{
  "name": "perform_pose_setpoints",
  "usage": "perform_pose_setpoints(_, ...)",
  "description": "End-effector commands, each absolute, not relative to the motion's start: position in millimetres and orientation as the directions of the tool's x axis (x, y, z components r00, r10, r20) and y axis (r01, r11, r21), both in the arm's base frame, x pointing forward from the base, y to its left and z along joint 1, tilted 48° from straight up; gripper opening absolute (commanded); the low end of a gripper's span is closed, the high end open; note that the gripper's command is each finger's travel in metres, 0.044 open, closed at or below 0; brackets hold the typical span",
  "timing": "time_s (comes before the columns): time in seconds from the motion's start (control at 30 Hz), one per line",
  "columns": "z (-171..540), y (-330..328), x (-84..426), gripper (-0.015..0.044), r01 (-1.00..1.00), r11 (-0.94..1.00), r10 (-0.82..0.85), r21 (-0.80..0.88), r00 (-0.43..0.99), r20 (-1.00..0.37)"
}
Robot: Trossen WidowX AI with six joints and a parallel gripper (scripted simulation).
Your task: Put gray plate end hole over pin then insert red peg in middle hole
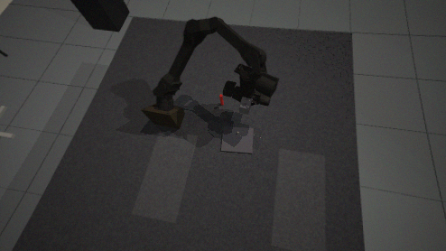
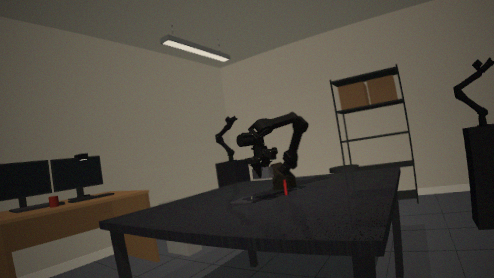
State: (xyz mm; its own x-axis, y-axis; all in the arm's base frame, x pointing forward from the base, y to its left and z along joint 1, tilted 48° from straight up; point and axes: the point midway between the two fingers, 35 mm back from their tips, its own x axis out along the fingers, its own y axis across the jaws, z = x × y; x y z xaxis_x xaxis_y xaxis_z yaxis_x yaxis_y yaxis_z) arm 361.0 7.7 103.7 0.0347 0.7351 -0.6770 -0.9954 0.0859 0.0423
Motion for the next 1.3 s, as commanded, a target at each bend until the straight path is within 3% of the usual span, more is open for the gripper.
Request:
perform_pose_setpoints(0.0,112.3,-1.9,359.3,0.0000,-0.996,0.080,0.733,0.038,0.033,-0.679)
perform_pose_setpoints(1.27,15.0,-29.2,358.6,0.0000,-0.995,-0.042,0.733,-0.095,0.034,-0.680)
